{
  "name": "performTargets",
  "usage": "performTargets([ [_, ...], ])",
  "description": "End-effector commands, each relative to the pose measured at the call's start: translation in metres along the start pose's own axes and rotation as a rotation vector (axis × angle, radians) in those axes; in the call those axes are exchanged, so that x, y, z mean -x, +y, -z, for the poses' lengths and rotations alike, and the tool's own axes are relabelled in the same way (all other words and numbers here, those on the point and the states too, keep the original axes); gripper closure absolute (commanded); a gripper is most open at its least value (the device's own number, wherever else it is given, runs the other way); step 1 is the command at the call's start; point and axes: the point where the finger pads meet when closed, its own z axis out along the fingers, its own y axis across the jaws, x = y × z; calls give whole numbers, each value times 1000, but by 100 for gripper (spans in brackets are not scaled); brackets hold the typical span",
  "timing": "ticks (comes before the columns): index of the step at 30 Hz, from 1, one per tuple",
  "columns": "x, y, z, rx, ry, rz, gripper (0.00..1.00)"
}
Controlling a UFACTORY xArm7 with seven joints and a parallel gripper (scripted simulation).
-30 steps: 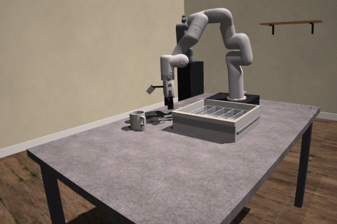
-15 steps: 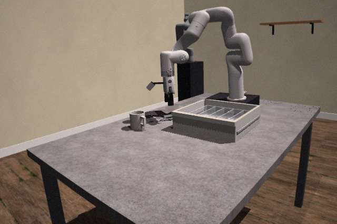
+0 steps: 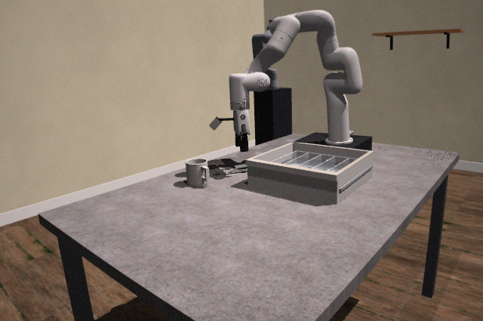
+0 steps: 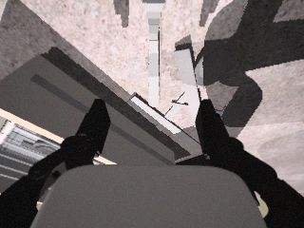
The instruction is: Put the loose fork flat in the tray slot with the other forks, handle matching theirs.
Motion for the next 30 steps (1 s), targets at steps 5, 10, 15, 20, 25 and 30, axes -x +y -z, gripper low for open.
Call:
performTargets([
  [5,-12,0,-8,-1,4,-8,0],
  [10,-12,0,-8,-1,4,-8,70],
  [15,-12,0,-8,-1,4,-8,70],
  [20,-12,0,-8,-1,4,-8,70],
  [25,-12,0,-8,-1,4,-8,70],
  [30,-12,0,-8,-1,4,-8,70],
])
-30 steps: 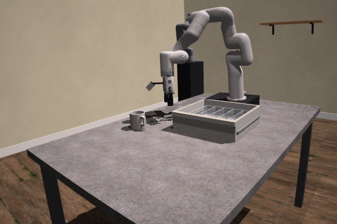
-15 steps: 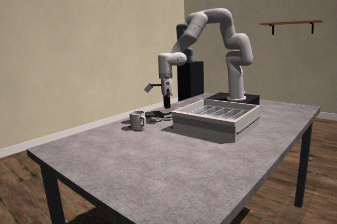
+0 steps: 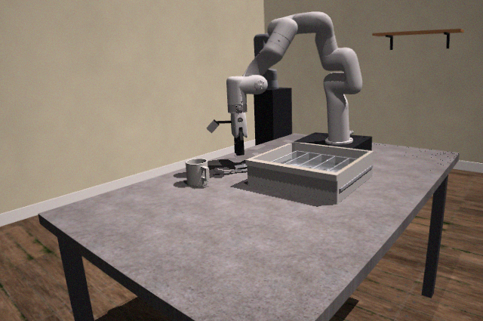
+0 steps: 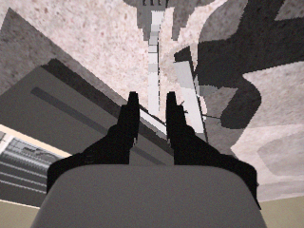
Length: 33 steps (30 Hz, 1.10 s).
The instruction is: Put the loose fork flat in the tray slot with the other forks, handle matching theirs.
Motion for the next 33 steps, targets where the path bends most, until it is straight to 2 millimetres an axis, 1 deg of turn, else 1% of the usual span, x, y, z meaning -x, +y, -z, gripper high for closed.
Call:
performTargets([
  [1,-2,0,2,-1,4,0,70],
  [18,-2,0,0,-1,4,0,70],
  [26,-2,0,-4,-1,4,0,70],
  [33,-2,0,-11,-1,4,0,70],
])
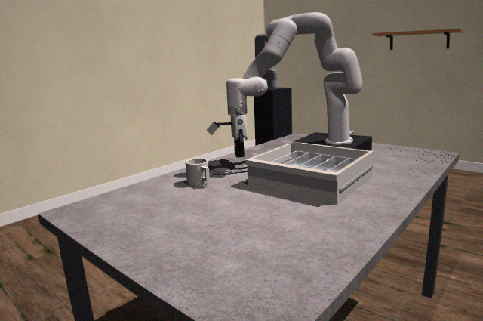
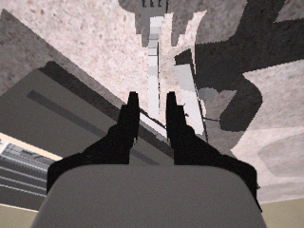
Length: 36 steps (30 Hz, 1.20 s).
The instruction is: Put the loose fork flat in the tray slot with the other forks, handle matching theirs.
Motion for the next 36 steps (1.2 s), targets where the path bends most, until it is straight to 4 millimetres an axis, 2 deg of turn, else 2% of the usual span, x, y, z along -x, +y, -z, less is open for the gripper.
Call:
performTargets([
  [1,-2,0,-5,-1,4,0,70],
  [23,-3,0,-33,-1,4,0,70],
  [36,-3,-1,-39,-1,4,0,70],
])
